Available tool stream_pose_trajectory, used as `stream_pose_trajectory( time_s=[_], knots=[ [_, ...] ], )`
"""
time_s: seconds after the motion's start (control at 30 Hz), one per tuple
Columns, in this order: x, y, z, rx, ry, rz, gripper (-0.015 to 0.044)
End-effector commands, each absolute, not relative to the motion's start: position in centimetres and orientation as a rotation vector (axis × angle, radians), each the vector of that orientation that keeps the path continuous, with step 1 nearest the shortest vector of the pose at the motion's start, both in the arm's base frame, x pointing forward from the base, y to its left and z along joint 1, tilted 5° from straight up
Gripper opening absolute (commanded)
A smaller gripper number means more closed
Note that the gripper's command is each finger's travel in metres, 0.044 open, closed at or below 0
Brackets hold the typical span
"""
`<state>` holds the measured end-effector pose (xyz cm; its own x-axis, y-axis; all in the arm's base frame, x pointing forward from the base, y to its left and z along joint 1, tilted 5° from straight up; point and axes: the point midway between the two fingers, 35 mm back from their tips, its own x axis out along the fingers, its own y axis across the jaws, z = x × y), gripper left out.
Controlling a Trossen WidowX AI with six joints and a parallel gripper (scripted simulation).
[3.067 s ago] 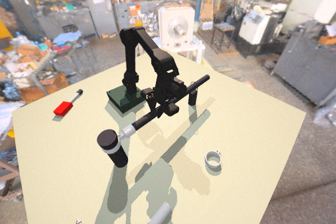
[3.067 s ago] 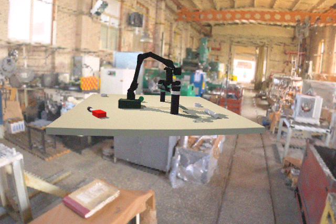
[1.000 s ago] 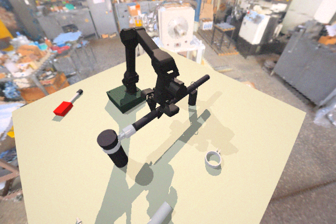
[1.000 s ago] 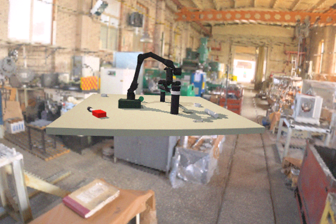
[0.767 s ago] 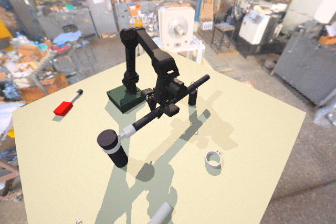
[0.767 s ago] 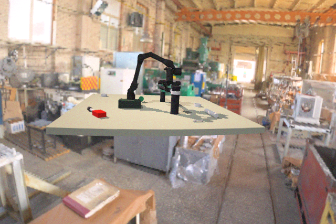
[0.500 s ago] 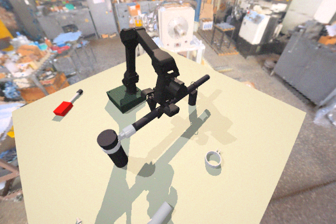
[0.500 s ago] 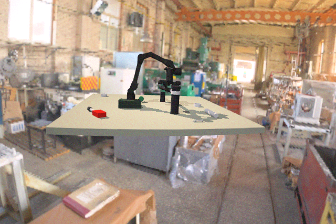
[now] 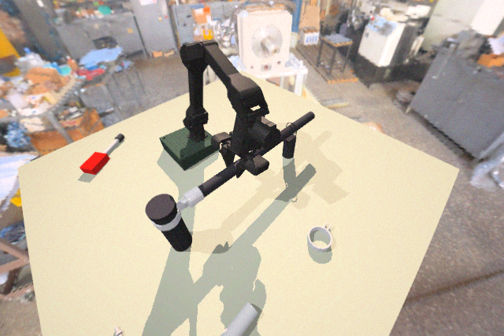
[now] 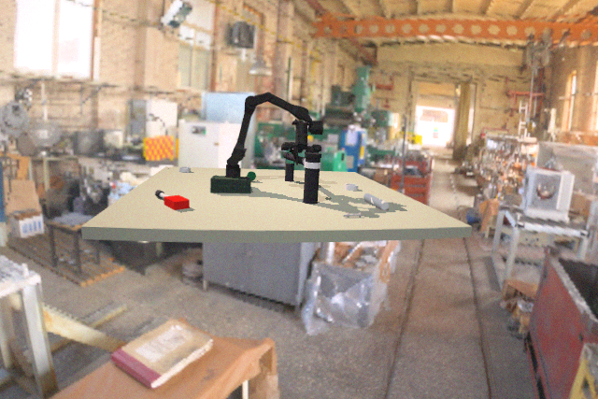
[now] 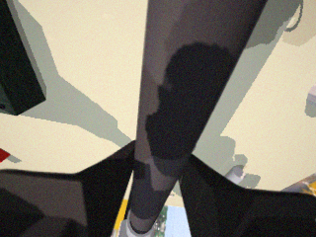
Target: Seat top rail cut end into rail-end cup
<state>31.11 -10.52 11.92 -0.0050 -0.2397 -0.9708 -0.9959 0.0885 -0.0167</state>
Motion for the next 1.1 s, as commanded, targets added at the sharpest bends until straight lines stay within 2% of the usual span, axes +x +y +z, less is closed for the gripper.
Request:
stream_pose_trajectory(
  time_s=[0.0, 1.07],
  knots=[
    [31.1, -10.9, 12.0, -1.322, 1.424, 1.010, 0.0000],
    [31.0, -13.1, 12.2, -1.323, 1.425, 1.009, 0.0000]
  ],
)
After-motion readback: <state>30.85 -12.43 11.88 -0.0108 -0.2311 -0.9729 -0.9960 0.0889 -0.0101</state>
